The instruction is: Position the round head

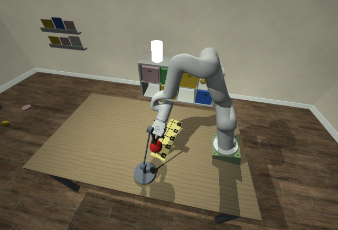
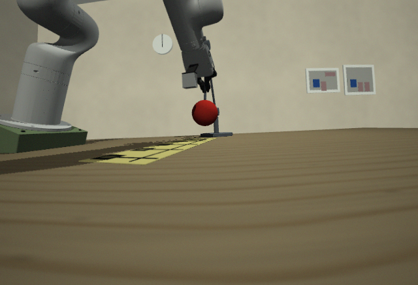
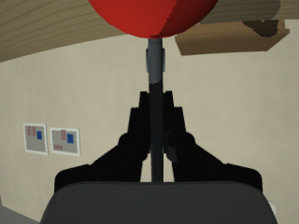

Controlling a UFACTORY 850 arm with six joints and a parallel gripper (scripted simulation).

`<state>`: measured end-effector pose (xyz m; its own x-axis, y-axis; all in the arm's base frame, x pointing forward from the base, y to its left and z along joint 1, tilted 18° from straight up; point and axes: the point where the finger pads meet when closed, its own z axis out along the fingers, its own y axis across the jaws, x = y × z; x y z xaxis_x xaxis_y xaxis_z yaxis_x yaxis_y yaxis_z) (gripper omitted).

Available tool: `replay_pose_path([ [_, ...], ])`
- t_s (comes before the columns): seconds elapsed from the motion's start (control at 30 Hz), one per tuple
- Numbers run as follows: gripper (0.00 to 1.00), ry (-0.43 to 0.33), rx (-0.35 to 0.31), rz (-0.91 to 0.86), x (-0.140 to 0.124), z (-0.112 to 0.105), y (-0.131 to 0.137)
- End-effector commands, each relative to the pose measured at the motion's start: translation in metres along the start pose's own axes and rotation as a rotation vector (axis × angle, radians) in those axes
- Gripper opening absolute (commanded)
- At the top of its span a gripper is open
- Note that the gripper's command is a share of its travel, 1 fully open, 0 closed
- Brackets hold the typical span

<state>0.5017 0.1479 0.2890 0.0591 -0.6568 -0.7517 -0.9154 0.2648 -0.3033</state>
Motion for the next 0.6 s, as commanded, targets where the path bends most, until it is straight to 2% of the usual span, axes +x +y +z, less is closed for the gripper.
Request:
replay_pose_path([
  [0.0, 0.00, -0.001, 0.001, -0.001, 0.001, -0.002, -0.001],
  [0.57, 0.00, -0.002, 0.001, -0.002, 0.027, -0.025, -0.001],
])
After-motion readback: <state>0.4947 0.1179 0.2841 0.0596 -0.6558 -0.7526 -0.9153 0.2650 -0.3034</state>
